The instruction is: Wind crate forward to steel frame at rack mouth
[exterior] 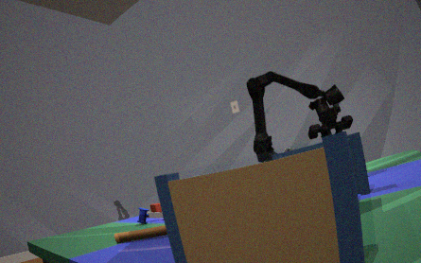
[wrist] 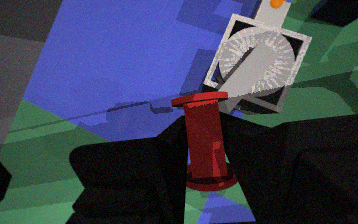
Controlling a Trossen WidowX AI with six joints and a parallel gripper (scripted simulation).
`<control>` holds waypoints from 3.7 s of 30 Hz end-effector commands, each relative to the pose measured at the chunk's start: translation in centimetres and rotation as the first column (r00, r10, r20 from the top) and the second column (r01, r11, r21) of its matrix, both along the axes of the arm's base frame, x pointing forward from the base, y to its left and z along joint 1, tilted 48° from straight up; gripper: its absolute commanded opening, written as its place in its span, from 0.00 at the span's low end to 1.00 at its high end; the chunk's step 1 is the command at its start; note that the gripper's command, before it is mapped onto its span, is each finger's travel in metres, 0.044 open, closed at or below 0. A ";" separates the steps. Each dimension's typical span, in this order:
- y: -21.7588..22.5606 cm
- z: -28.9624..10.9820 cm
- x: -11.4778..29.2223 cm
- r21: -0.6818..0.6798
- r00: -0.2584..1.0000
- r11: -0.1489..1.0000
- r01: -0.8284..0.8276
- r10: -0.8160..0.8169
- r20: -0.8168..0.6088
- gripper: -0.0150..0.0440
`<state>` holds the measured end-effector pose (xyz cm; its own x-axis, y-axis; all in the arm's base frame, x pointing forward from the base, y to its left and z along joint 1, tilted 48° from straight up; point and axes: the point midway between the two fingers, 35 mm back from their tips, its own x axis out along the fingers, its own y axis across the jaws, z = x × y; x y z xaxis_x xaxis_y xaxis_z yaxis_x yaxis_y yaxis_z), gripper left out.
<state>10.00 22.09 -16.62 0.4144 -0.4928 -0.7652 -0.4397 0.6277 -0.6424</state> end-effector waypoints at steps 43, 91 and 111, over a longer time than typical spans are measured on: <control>-5.2 4.6 0.4 -0.035 1.000 0.999 0.004 -0.005 -0.001 0.25; -8.1 7.8 3.8 -0.039 1.000 0.999 0.005 -0.005 0.001 0.25; -8.9 8.7 5.8 -0.040 1.000 0.999 0.005 -0.005 0.002 0.25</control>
<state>14.08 14.03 -8.27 0.3833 -0.5037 -0.7742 -0.4745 0.6118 -0.6329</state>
